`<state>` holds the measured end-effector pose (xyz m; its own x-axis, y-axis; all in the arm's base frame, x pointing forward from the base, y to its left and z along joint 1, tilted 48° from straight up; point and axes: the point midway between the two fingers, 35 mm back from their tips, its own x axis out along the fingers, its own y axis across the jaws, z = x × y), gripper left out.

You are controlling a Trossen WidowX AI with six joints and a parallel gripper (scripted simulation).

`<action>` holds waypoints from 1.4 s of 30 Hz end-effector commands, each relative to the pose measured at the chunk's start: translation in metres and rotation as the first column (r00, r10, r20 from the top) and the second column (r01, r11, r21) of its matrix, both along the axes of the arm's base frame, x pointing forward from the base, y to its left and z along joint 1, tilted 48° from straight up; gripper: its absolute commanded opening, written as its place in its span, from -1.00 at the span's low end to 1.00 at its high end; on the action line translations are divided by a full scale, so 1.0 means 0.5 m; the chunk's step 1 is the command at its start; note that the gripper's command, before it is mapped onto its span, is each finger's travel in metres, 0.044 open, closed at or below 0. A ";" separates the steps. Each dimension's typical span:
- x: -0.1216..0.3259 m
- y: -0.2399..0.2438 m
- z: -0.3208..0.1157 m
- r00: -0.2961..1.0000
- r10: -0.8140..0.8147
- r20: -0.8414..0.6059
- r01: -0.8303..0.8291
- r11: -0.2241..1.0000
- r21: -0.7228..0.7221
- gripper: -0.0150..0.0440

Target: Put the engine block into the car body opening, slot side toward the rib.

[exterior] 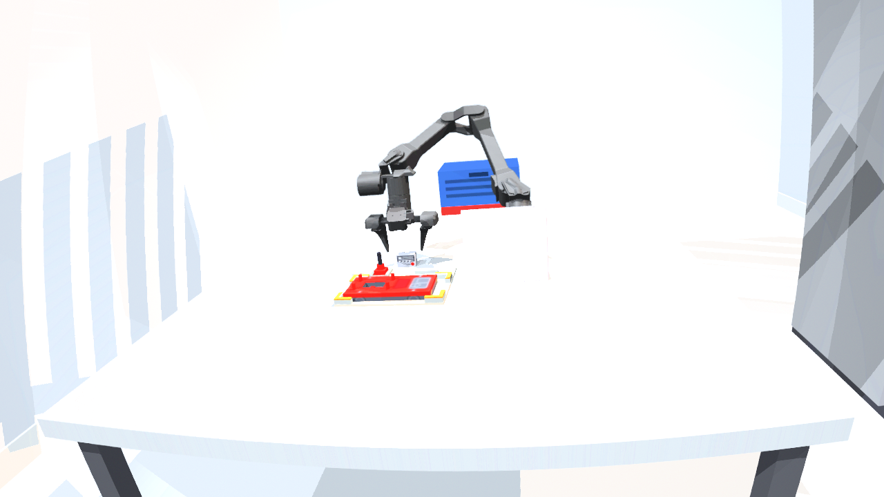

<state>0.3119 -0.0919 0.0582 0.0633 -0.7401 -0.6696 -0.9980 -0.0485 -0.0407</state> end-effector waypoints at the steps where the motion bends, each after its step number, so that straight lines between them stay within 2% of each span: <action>1: -0.004 -0.013 -0.015 1.000 -0.001 -0.014 0.001 1.000 -0.005 1.00; 13: -0.004 -0.039 -0.037 1.000 -0.001 -0.014 0.001 1.000 -0.007 1.00; 21: -0.004 -0.039 -0.037 1.000 -0.001 -0.014 0.001 1.000 -0.007 0.29; 29: -0.004 -0.039 -0.037 1.000 -0.001 -0.014 0.001 1.000 -0.007 0.11; 36: 0.001 -0.017 -0.022 1.000 0.000 -0.014 0.000 1.000 -0.001 -0.49; 42: 0.006 0.011 0.000 1.000 0.001 -0.014 -0.001 1.000 0.004 -0.49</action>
<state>0.3121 -0.0944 0.0508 0.0502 -0.7410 -0.6697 -0.9985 -0.0507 -0.0187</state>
